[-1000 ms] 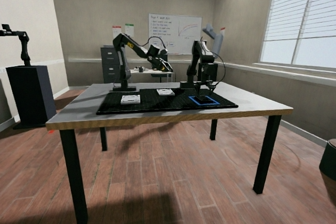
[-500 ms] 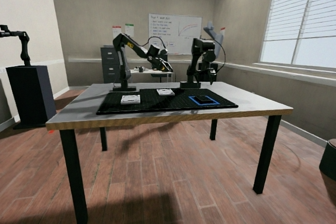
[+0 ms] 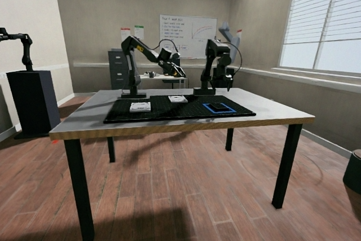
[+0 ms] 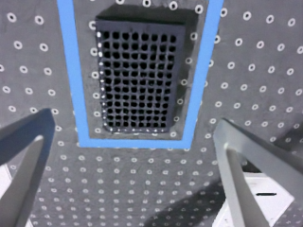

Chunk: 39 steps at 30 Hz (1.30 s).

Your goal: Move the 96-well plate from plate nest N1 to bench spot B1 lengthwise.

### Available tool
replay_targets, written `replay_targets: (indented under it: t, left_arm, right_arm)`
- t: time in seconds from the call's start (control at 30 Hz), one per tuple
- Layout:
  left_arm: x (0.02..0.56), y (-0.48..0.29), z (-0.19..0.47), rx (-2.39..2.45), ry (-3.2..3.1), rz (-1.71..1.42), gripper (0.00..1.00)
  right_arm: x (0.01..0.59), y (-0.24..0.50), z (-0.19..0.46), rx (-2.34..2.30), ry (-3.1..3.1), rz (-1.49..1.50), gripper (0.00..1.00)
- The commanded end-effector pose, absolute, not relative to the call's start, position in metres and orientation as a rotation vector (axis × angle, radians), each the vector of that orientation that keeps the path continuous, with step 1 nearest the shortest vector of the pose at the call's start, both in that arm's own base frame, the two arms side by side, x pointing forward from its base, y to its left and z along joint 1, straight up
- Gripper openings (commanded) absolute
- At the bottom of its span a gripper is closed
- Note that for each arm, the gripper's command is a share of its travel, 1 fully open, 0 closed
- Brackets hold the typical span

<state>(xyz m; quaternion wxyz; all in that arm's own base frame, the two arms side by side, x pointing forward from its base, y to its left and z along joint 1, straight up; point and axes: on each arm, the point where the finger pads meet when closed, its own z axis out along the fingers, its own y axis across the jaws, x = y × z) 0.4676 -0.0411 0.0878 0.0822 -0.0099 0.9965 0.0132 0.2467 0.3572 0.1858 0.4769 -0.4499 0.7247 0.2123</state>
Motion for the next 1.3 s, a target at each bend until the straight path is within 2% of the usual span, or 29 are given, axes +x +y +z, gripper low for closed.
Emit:
replay_targets:
  t: [0.0, 0.83, 1.27]
  left_arm:
    - [0.484, -0.044, 0.119, 0.068, 2.75, 0.055, 1.0]
    - [0.442, -0.034, 0.134, 0.25, 2.413, 0.091, 1.0]
    - [0.444, -0.034, 0.139, 0.239, 2.405, 0.092, 1.0]
  right_arm:
    - [0.244, 0.362, 0.197, -1.098, 1.732, 0.538, 1.0]
    - [0.244, 0.362, 0.197, -1.098, 1.732, 0.538, 1.0]
    - [0.244, 0.362, 0.197, -1.098, 1.732, 0.538, 1.0]
